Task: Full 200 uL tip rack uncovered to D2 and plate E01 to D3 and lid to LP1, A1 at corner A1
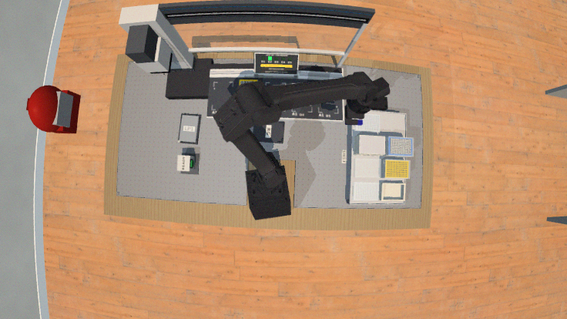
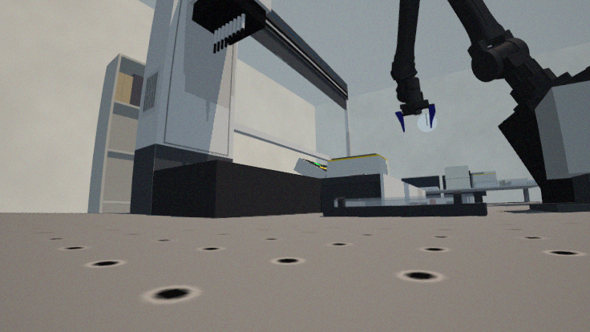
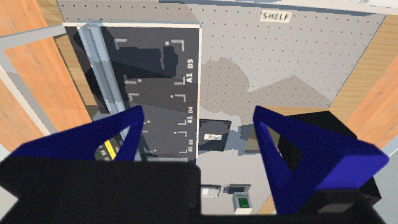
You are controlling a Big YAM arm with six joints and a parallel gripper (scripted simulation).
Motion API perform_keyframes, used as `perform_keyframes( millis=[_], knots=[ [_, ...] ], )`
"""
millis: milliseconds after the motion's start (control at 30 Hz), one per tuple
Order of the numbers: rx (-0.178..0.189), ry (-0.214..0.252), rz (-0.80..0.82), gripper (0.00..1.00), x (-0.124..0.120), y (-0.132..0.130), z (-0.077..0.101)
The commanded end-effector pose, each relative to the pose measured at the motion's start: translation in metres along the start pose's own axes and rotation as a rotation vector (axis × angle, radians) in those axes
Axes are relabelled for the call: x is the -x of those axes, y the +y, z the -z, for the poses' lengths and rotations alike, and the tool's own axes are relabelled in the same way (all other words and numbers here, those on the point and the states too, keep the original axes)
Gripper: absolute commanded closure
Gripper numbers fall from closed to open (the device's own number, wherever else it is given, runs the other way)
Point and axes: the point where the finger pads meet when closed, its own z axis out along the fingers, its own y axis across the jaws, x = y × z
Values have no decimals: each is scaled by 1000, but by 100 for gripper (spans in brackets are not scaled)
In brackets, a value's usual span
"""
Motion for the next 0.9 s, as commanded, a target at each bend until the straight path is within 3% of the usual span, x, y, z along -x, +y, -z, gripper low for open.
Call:
perform_keyframes(
  millis=[0,133,267,867],
  knots=[
    [30,-78,-35,0,19,10,33],
    [17,-51,-48,0,14,1,21],
    [20,-53,-24,0,43,6,23],
    [16,-52,-27,0,123,-1,25]
  ],
)
